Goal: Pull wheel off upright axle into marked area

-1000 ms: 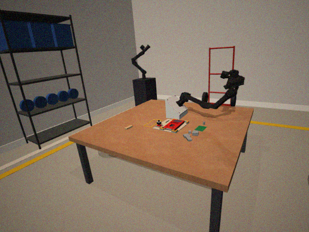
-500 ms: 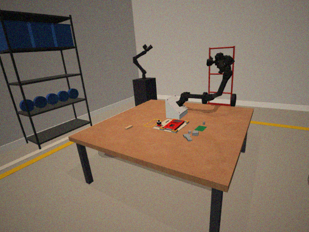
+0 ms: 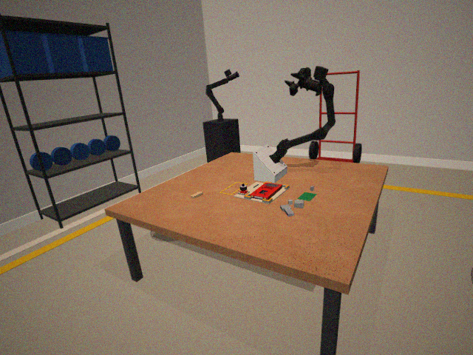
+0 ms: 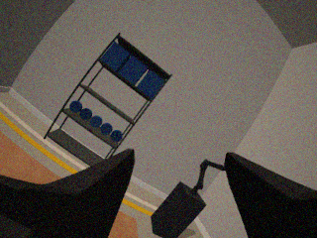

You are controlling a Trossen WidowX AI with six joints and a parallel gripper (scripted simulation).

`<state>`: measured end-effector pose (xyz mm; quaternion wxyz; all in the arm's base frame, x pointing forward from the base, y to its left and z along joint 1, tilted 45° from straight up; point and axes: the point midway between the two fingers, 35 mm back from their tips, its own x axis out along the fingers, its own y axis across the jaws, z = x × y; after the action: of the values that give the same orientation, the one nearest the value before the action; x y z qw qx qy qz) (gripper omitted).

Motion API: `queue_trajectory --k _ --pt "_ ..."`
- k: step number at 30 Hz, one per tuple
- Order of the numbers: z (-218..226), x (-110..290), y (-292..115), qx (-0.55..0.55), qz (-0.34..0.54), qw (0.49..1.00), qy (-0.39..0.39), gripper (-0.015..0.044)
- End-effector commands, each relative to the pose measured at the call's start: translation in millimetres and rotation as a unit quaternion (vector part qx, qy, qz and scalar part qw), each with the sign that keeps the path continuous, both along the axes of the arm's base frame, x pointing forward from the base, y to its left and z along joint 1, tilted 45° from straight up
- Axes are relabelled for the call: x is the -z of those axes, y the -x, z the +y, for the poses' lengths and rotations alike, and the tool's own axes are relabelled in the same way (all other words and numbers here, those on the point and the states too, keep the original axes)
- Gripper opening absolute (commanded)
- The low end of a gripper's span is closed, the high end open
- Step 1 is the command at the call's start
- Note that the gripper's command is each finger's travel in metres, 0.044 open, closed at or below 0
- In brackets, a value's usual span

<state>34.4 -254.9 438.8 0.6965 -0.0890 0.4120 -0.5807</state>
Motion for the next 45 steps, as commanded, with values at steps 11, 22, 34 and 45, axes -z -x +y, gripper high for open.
queue_trajectory --k 11,22,34,45 --pt "-33 128 -162 -0.237 -0.007 0.946 -0.220 0.0300" --pt "22 236 -267 -0.378 0.013 0.837 -0.394 0.0300" --pt "137 352 -331 -0.449 0.049 0.675 -0.583 0.0300" --pt "251 436 -327 -0.441 0.096 0.523 -0.723 0.0300"
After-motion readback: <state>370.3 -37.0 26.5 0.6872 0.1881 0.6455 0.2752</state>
